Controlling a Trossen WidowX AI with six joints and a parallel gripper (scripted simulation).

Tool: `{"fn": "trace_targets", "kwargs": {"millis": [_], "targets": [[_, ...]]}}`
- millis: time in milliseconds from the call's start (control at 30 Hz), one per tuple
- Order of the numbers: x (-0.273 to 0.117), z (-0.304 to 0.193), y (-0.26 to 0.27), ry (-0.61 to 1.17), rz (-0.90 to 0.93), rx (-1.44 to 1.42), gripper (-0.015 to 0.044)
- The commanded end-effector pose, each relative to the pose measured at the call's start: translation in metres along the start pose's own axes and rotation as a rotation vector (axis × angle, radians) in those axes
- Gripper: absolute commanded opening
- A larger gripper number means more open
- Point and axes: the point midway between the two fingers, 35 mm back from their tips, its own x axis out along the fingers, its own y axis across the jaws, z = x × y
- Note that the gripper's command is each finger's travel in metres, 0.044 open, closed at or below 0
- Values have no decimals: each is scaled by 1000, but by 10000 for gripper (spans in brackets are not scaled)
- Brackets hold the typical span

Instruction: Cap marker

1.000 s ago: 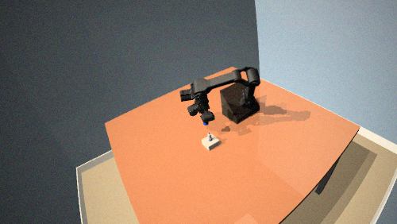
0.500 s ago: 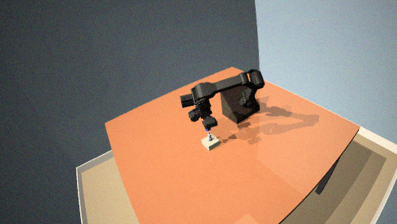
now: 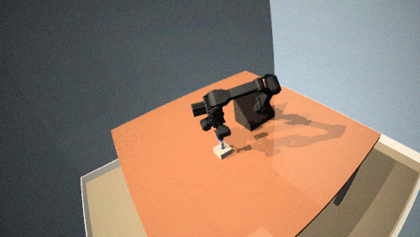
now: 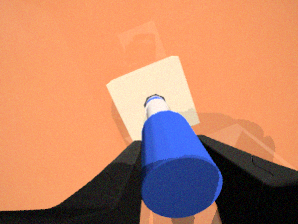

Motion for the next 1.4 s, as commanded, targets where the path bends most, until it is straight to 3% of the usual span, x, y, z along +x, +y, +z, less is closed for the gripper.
{"fn": "trace_targets", "kwargs": {"millis": [0,1033,1367], "targets": [[5,0,1,-2,6,3,0],[47,0,2,-2,9,3,0],[46,-1,1,1,2,-2,263]]}}
